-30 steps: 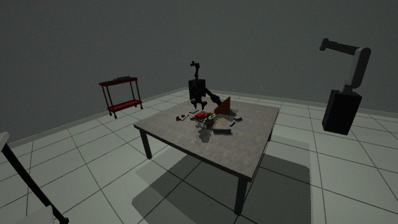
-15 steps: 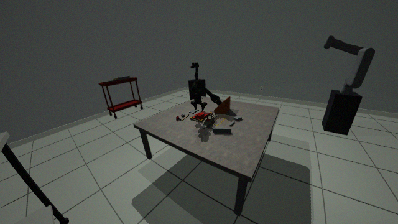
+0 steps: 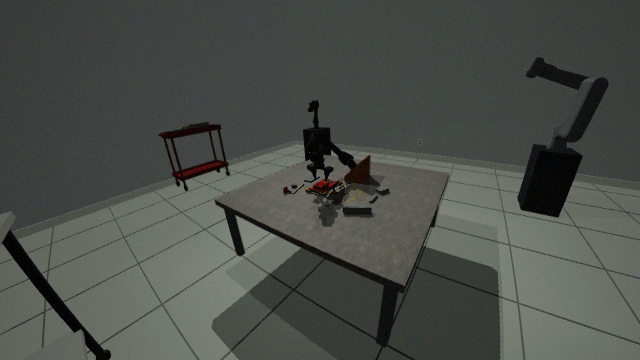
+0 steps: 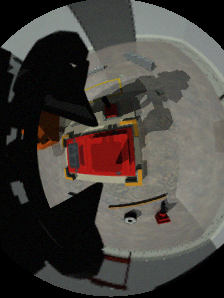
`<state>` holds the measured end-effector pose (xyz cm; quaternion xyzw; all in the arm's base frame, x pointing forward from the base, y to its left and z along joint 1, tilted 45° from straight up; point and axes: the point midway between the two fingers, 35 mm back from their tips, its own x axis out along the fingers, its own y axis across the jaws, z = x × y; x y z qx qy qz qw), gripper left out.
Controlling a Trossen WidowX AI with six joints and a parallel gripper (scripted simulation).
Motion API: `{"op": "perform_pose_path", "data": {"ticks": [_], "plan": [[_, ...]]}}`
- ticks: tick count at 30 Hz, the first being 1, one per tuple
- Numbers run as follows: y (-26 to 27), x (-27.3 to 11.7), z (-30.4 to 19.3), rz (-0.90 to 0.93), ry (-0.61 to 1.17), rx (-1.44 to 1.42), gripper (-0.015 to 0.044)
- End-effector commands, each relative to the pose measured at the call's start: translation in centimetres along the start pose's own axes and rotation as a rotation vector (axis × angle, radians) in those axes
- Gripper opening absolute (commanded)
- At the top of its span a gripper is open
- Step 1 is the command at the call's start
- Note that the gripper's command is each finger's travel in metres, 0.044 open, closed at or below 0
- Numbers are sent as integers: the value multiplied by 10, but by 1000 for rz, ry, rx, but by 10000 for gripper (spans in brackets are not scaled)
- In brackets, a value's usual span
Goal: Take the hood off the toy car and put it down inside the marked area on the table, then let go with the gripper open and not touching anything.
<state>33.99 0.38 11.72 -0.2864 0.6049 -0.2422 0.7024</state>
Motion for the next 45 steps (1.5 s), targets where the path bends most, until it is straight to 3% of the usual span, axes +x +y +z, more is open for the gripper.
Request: {"op": "perform_pose_path", "data": {"ticks": [1, 45], "plan": [[-1, 6, -2, -5, 6, -8, 440], [-2, 35, -3, -8, 5, -7, 440]]}}
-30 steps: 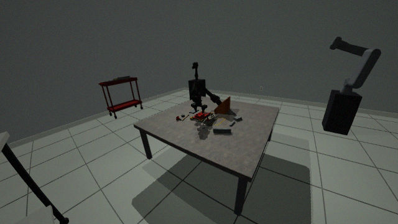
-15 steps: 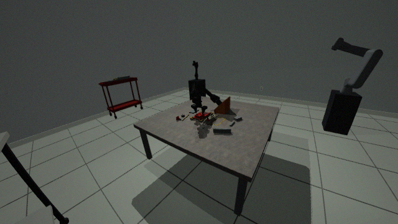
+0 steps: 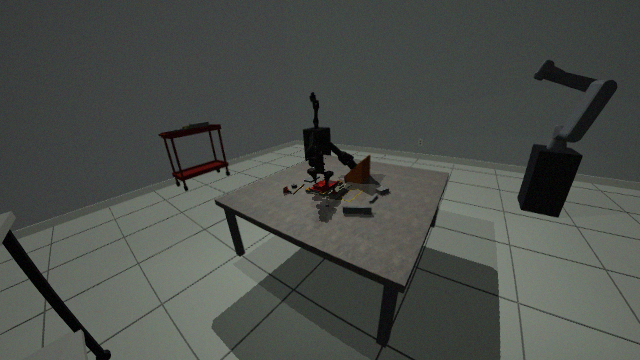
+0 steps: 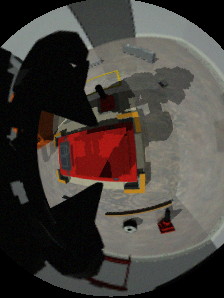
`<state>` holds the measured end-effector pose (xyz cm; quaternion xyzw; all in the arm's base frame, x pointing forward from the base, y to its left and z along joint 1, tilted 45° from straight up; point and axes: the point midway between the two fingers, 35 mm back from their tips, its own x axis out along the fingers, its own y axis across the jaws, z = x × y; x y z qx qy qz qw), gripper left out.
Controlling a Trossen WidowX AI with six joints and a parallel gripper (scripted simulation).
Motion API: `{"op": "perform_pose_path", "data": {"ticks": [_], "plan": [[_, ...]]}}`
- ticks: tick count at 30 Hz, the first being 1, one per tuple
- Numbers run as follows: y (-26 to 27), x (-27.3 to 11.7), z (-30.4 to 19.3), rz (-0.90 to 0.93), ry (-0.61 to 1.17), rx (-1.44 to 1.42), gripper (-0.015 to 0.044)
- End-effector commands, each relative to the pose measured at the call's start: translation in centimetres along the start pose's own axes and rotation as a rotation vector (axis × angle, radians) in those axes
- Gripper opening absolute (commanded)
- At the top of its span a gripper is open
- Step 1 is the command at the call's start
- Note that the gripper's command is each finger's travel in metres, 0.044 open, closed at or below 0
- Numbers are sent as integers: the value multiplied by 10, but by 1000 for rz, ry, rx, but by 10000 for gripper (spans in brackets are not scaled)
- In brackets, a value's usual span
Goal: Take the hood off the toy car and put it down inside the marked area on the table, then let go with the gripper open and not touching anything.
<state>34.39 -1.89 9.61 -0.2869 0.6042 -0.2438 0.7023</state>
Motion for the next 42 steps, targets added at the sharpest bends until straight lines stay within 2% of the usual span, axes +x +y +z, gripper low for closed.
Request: {"op": "perform_pose_path", "data": {"ticks": [1, 28, 32, 41, 42], "plan": [[0, 4, -2, -5, 5, -9, 440], [0, 16, -2, -5, 5, -9, 440], [-1, 13, 0, -1, -1, 1, 335], [-1, 13, 0, -1, -1, 1, 275], [-1, 13, 0, -1, -1, 1, 249]]}}
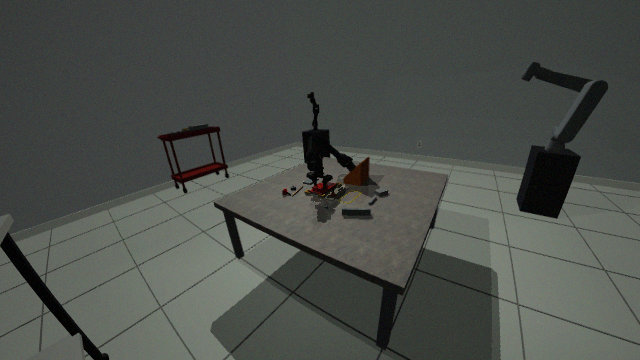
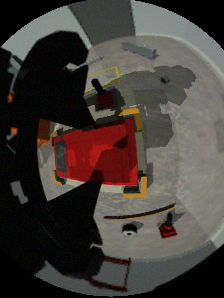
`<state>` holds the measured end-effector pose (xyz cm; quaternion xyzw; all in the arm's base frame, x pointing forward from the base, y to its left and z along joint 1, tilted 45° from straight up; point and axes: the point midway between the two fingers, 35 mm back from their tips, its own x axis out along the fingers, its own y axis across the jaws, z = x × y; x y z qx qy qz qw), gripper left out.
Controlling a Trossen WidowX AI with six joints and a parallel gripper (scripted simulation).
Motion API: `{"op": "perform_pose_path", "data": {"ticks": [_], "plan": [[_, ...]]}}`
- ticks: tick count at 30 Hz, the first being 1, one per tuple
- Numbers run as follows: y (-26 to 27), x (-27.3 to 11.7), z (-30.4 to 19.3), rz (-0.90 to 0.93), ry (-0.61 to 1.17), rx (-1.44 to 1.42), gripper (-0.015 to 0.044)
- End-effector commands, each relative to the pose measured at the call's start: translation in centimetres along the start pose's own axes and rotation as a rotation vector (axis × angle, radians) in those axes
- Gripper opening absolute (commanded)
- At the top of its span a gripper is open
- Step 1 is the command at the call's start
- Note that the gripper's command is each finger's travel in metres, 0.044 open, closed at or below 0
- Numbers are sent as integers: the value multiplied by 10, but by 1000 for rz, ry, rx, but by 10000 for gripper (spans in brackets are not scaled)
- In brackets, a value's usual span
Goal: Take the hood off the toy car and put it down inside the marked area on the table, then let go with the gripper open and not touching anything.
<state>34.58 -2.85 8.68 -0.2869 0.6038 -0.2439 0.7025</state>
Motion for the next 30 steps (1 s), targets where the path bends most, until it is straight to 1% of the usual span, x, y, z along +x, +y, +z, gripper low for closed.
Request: {"op": "perform_pose_path", "data": {"ticks": [1, 9, 10, 30], "plan": [[0, 0, 0, 0, 0, 1, 223], [0, -5, 0, 0, 0, 0, 13], [0, -6, 0, 0, 0, 0, 0], [0, -18, 1, 1, 0, 0, 0]]}}
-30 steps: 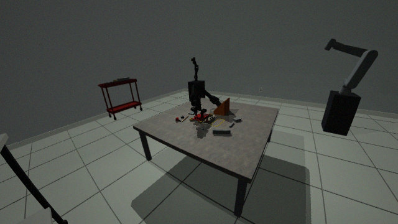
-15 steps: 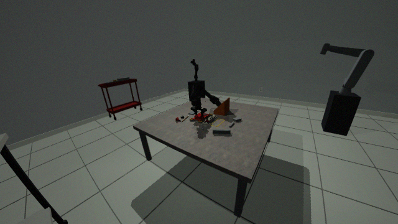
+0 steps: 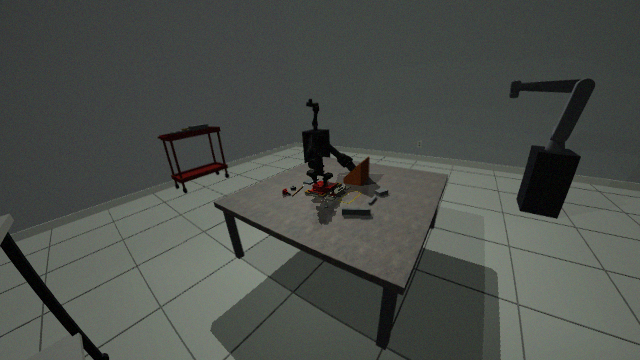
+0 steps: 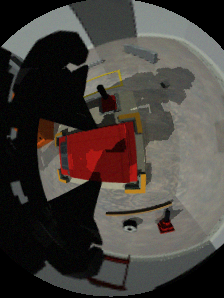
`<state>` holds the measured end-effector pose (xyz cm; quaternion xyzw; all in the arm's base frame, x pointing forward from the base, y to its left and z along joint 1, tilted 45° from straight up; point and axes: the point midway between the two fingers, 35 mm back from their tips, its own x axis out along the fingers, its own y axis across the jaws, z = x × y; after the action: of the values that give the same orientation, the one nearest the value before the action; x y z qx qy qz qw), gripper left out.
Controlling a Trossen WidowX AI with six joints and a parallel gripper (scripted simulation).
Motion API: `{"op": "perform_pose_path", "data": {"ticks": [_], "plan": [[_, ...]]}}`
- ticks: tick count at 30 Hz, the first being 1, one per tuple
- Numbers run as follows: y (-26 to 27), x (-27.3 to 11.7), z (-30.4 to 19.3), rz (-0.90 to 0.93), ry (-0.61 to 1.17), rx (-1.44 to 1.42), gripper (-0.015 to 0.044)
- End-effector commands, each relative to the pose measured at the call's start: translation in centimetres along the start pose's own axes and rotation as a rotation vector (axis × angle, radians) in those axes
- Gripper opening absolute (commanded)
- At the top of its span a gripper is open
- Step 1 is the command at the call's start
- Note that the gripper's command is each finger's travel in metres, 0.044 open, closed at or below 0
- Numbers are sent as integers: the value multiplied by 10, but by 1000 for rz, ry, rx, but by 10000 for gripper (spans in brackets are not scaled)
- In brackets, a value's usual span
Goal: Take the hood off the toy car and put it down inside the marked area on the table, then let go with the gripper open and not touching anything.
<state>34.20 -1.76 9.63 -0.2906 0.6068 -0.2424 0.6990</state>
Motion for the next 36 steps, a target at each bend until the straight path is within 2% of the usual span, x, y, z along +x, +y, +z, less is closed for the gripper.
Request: {"op": "perform_pose_path", "data": {"ticks": [1, 15, 25, 28, 36], "plan": [[-1, -4, 2, 4, -6, 11, 0], [-1, -15, 2, 4, -5, 10, 0], [0, -55, 2, 6, -4, 10, 0], [1, -50, 1, 3, -6, 3, 0], [54, -55, 5, 23, -8, 1, 0]]}}
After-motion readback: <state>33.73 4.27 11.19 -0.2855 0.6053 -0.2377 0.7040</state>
